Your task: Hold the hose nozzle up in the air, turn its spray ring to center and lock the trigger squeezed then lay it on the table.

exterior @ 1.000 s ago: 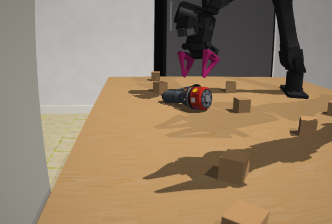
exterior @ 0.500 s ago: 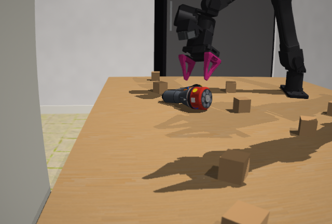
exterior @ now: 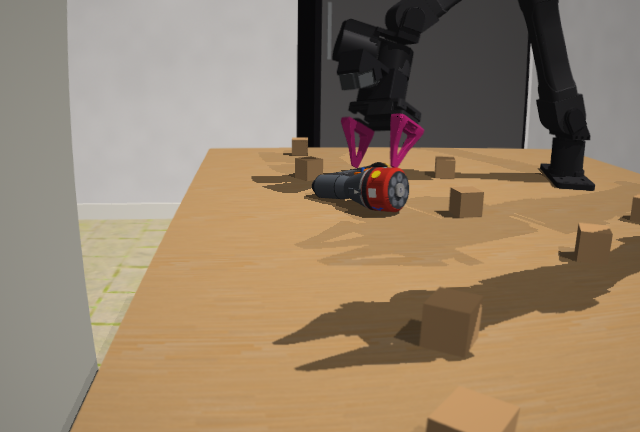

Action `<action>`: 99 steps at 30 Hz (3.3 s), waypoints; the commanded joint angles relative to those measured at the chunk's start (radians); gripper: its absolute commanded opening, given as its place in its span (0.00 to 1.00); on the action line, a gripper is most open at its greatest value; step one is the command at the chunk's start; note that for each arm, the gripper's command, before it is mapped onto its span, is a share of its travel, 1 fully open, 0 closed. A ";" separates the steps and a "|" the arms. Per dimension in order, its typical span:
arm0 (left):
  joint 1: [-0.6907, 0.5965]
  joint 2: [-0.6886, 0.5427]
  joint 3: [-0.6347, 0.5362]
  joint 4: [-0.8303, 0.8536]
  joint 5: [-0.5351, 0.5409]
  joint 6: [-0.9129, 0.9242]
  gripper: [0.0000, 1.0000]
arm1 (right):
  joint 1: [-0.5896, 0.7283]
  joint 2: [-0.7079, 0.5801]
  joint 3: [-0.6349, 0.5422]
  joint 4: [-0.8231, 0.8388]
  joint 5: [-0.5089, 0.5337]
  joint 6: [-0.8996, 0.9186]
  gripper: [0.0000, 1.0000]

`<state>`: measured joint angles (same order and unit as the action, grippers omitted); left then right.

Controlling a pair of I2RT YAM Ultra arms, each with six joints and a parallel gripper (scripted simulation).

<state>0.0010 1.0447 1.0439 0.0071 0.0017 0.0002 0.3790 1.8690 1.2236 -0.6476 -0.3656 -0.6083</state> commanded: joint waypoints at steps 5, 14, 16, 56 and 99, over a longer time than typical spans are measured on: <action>-0.003 0.008 0.045 0.018 -0.004 -0.006 0.37 | 0.020 0.033 -0.022 0.061 0.006 0.021 0.77; -0.003 0.008 0.045 0.018 -0.004 -0.006 0.37 | 0.033 0.059 -0.049 0.105 0.014 0.032 0.77; -0.003 0.008 0.045 0.018 -0.004 -0.006 0.37 | 0.035 0.067 -0.037 0.117 0.009 0.036 0.77; -0.003 0.008 0.045 0.018 -0.004 -0.006 0.37 | 0.020 -0.016 0.048 0.048 -0.032 0.038 0.36; -0.003 0.008 0.045 0.018 -0.004 -0.006 0.37 | 0.027 -0.023 0.047 0.049 -0.031 0.040 0.36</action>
<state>0.0010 1.0447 1.0439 0.0071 0.0017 0.0002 0.4015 1.8893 1.2316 -0.6224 -0.3542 -0.5758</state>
